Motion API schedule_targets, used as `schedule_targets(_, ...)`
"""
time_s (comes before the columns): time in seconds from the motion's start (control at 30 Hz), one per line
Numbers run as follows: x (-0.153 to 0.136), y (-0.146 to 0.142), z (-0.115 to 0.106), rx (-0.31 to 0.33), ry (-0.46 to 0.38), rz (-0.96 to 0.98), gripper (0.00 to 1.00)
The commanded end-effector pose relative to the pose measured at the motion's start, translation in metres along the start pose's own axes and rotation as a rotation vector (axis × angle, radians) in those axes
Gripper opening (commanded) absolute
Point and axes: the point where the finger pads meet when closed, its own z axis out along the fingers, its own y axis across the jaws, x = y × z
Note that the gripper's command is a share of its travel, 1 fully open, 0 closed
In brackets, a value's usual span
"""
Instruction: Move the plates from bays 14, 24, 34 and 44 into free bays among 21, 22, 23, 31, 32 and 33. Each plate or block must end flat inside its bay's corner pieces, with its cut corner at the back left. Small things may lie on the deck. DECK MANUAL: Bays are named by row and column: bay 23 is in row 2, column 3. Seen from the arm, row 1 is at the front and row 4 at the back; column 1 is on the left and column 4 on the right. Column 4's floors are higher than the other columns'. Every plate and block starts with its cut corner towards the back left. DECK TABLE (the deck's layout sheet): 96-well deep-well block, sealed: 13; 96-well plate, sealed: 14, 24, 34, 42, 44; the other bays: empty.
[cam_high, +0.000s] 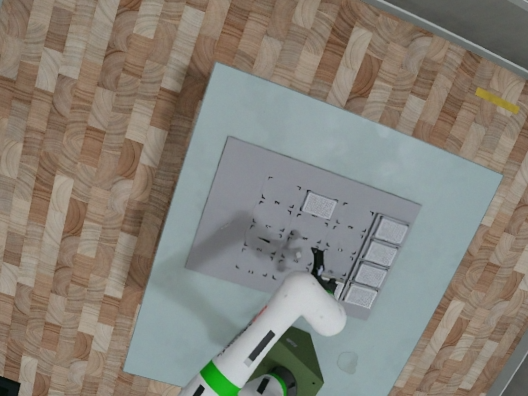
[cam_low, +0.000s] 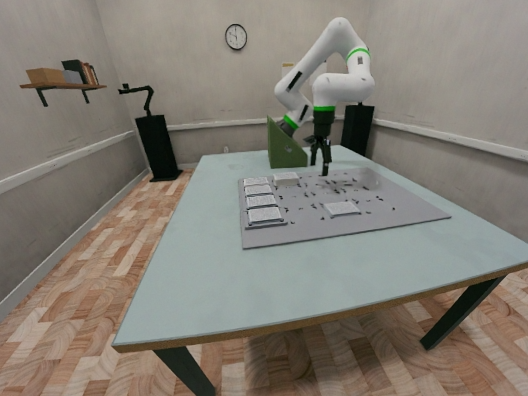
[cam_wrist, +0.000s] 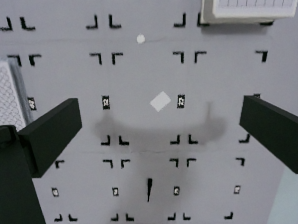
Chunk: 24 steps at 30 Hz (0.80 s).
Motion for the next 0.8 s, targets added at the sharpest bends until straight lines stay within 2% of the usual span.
schedule_targets(0.0,-0.012,-0.001,-0.001,0.002,0.001,0.000,1.00)
schedule_targets(0.77,-0.096,-0.001,-0.001,0.002,0.001,0.000,1.00)
